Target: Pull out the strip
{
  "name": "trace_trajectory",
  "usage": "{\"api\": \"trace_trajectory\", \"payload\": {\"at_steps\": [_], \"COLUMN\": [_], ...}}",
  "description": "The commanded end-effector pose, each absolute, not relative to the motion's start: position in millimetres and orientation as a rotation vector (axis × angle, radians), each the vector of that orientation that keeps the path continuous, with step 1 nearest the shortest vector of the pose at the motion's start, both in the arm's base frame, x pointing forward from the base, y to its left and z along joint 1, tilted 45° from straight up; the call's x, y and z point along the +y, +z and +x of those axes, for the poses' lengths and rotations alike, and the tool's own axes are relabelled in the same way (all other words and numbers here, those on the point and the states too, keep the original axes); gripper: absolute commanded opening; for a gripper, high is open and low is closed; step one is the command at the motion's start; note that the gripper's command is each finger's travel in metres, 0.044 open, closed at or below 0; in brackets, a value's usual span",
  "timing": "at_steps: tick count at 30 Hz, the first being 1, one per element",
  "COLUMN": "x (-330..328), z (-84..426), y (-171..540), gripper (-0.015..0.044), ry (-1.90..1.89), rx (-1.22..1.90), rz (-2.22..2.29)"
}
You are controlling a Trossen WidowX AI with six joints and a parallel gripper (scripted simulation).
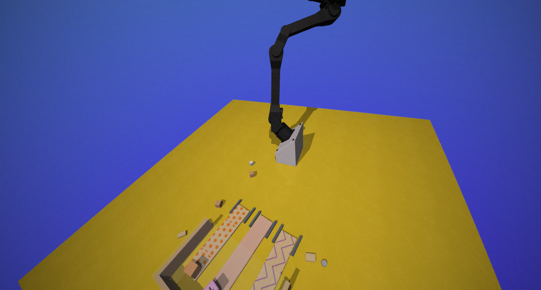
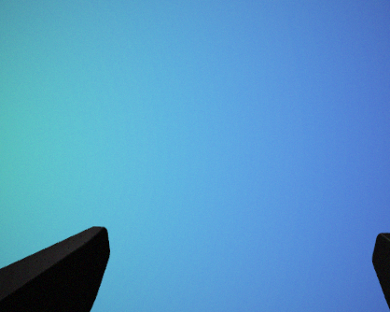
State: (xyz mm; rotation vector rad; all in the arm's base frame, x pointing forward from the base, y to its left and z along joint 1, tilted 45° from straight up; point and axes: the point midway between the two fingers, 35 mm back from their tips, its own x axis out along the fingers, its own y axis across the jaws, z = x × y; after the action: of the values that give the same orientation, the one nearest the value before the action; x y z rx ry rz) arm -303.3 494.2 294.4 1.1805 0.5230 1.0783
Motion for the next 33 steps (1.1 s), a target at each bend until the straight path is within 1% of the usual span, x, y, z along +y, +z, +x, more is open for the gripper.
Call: {"api": "trace_trajectory", "payload": {"at_steps": [1, 3, 6, 10, 17, 25, 33], "x": [495.5, 506.0, 525.2, 537.6, 540.3, 505.2, 431.8], "z": [-300.5, -278.1, -225.2, -170.7, -52.0, 73.4, 180.7], "y": [294.1, 291.5, 284.8, 276.8, 255.8, 226.4, 191.0], "gripper": [0.04, 0.04, 0.04, 0.04, 0.04, 0.04, 0.04], "ry": [1.076, 1.054, 0.999, 0.937, 0.784, 0.594, 0.396], "rx": [0.517, 0.469, 0.371, 0.287, 0.159, 0.095, 0.112], "rz": [1.174, 1.117, 0.986, 0.852, 0.556, 0.224, -0.107]}}
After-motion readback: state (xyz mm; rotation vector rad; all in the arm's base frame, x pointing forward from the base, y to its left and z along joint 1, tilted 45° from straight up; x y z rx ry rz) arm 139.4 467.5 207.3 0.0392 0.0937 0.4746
